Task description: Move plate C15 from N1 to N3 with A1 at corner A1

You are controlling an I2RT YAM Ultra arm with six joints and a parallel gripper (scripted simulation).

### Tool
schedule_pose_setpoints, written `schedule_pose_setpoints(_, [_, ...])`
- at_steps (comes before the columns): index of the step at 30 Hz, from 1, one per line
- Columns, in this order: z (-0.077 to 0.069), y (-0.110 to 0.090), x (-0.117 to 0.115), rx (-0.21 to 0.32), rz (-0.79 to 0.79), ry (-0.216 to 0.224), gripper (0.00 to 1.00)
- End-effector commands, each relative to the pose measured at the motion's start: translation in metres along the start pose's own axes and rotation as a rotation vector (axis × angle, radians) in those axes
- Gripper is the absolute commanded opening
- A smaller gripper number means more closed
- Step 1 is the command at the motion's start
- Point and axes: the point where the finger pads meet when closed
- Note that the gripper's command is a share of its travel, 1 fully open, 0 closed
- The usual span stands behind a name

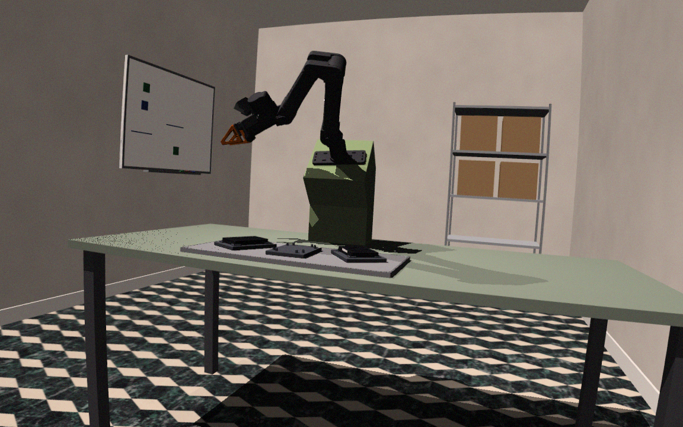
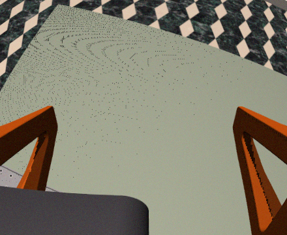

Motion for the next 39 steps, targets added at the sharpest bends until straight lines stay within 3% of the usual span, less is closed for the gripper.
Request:
schedule_pose_setpoints(1, [0.010,-0.007,0.010,0.046,-0.036,0.011,1.00])
schedule_pose_setpoints(5, [0.019,-0.022,0.022,0.147,-0.091,0.044,1.00])
schedule_pose_setpoints(7, [0.024,-0.028,0.026,0.141,-0.091,0.034,1.00])
schedule_pose_setpoints(8, [0.021,-0.048,0.017,0.173,-0.078,0.011,1.00])
schedule_pose_setpoints(9, [0.028,-0.035,0.032,0.168,-0.108,0.043,1.00])
schedule_pose_setpoints(10, [0.029,-0.040,0.036,0.202,-0.124,0.062,1.00])
schedule_pose_setpoints(11, [0.031,-0.044,0.039,0.230,-0.140,0.071,1.00])
schedule_pose_setpoints(13, [0.031,-0.044,0.039,0.230,-0.140,0.071,1.00])
schedule_pose_setpoints(14, [0.028,-0.035,0.044,0.222,-0.161,0.081,1.00])
schedule_pose_setpoints(15, [0.033,-0.049,0.042,0.277,-0.170,0.083,1.00])
schedule_pose_setpoints(17, [0.036,-0.059,0.051,0.338,-0.207,0.110,1.00])
schedule_pose_setpoints(19, [0.039,-0.067,0.056,0.337,-0.209,0.107,1.00])
schedule_pose_setpoints(20, [0.035,-0.086,0.046,0.367,-0.196,0.077,1.00])
schedule_pose_setpoints(22, [0.038,-0.093,0.051,0.368,-0.186,0.075,1.00])
schedule_pose_setpoints(23, [0.045,-0.082,0.067,0.360,-0.227,0.111,1.00])
schedule_pose_setpoints(25, [0.046,-0.091,0.074,0.418,-0.260,0.142,1.00])
schedule_pose_setpoints(27, [0.048,-0.098,0.078,0.428,-0.272,0.138,1.00])
schedule_pose_setpoints(28, [0.048,-0.103,0.083,0.459,-0.288,0.159,1.00])
schedule_pose_setpoints(30, [0.048,-0.103,0.083,0.459,-0.288,0.159,1.00])
schedule_pose_setpoints(33, [0.049,-0.116,0.091,0.526,-0.334,0.189,1.00])
schedule_pose_setpoints(37, [0.044,-0.145,0.088,0.557,-0.315,0.152,1.00])
schedule_pose_setpoints(38, [0.051,-0.136,0.104,0.546,-0.355,0.191,1.00])
schedule_pose_setpoints(39, [0.051,-0.140,0.107,0.573,-0.373,0.206,1.00])
Point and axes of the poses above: the point where the finger pads meet when closed, its own z axis out along the fingers, its own x axis across the jaws, y = z × x, and after that the axes turned 3 degrees about z, right-handed
